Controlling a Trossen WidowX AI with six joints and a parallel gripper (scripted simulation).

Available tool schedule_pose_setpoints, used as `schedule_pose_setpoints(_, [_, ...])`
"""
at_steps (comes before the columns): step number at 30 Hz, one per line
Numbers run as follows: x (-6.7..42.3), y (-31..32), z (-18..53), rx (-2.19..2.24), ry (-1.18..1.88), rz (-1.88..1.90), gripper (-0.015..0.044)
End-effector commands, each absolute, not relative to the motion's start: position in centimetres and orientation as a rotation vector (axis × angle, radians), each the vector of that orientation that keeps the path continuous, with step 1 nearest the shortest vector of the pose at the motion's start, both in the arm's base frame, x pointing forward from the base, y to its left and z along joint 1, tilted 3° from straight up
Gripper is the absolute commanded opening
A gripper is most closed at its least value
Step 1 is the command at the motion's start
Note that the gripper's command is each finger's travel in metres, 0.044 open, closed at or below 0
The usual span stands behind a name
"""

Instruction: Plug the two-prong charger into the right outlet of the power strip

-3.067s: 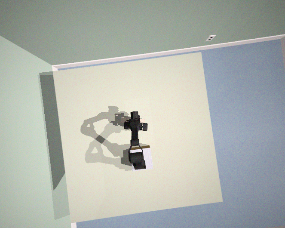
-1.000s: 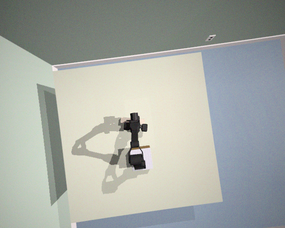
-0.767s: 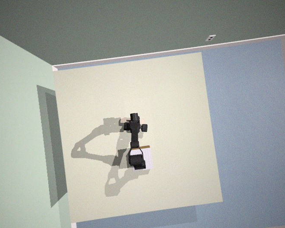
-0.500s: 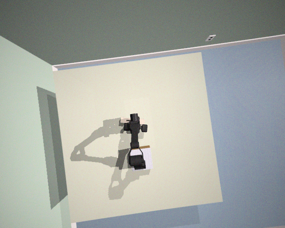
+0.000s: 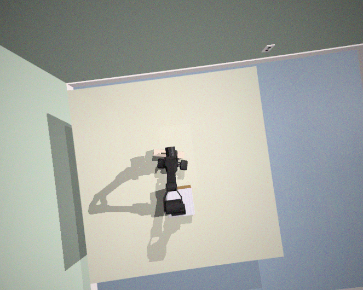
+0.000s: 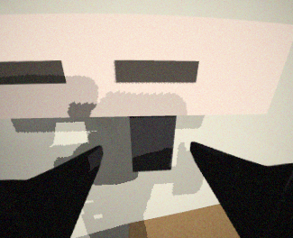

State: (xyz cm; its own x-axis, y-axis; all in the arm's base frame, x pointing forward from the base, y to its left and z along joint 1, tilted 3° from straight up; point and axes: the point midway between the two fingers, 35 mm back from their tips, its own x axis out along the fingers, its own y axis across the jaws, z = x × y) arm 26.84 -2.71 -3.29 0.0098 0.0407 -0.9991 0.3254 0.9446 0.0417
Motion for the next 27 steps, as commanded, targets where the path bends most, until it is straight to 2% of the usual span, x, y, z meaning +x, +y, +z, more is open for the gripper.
schedule_pose_setpoints(1, [26.4,-2.6,-3.3,0.294,1.548,-0.234,0.044])
schedule_pose_setpoints(27, [23.5,-1.5,-3.5,0.294,1.548,-0.234,0.044])
